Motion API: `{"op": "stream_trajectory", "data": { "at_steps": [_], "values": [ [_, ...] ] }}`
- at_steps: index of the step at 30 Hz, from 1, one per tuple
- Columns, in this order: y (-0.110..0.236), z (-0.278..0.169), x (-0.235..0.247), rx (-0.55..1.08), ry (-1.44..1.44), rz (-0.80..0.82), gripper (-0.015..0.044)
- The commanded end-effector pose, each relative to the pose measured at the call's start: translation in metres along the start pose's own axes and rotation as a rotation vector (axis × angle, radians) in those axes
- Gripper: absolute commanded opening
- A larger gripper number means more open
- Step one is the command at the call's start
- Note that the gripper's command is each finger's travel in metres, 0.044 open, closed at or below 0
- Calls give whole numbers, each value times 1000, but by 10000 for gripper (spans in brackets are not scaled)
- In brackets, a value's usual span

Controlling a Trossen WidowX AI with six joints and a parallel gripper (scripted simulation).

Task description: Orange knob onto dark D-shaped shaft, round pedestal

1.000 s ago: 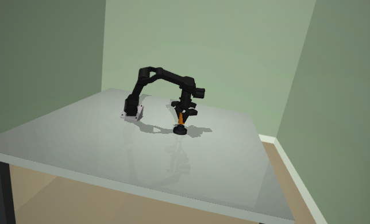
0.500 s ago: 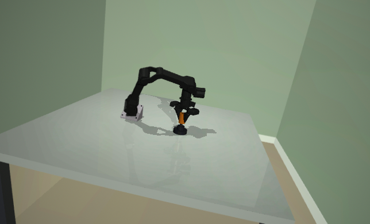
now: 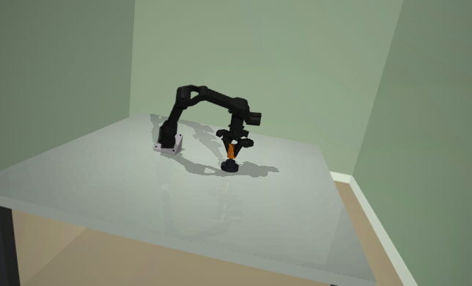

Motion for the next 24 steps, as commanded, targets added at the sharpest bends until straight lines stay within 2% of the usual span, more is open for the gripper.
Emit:
{"op": "stream_trajectory", "data": {
  "at_steps": [1,18,24],
  "values": [
    [-1,0,0,0,3,-1,0],
    [3,0,-2,0,3,-1,0],
    [5,0,-4,0,171,-1,0]
  ]
}}
Point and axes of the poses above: the point midway between the two fingers, 35 mm back from their tips, its own y axis back along the fingers, its own x axis across the jaws, z = x × y, the point moved 3 cm from there along y, back along the fingers, and after that the axes turned 8 degrees about y, right-handed, at the moved point
